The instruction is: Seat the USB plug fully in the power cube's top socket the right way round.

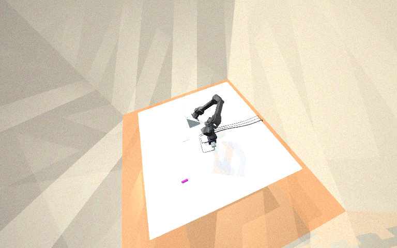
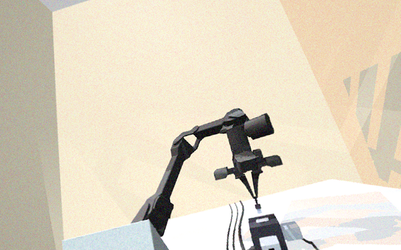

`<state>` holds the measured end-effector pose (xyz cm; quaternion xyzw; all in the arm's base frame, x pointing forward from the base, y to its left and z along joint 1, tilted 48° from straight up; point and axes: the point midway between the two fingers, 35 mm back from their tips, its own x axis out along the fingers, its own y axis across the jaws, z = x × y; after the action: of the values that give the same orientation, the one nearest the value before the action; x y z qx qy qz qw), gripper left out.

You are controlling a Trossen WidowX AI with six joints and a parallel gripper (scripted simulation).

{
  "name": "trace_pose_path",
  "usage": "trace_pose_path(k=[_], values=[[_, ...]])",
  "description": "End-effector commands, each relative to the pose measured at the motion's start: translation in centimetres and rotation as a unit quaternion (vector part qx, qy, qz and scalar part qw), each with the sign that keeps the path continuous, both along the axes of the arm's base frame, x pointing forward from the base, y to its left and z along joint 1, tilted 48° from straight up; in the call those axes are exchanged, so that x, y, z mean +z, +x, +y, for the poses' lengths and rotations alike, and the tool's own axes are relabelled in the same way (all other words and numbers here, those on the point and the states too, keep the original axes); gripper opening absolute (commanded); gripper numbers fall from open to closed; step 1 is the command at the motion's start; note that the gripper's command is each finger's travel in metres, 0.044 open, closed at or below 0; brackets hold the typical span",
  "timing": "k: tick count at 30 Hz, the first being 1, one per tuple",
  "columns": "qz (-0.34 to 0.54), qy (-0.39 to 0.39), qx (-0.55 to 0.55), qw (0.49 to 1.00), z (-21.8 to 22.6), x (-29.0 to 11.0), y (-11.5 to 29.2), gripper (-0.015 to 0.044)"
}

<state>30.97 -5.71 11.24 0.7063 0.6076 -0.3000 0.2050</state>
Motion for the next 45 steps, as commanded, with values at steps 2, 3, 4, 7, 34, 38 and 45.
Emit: trace_pose_path(k=[2,3,4,7,34,38,45], values=[[0.020,0.002,-0.019,1.000,-0.02,-0.01,0.00,0.0000],[0.020,0.002,-0.019,1.000,-0.02,-0.01,0.00,0.0000],[0.020,0.002,-0.019,1.000,-0.02,-0.01,0.00,0.0000],[0.020,0.002,-0.019,1.000,-0.02,-0.01,0.00,0.0000],[0.014,0.008,-0.015,1.000,0.26,-0.09,0.06,0.0000],[0.013,0.009,-0.015,1.000,0.31,-0.10,0.07,0.0000],[0.012,0.011,-0.014,1.000,0.40,-0.13,0.08,0.0000]])
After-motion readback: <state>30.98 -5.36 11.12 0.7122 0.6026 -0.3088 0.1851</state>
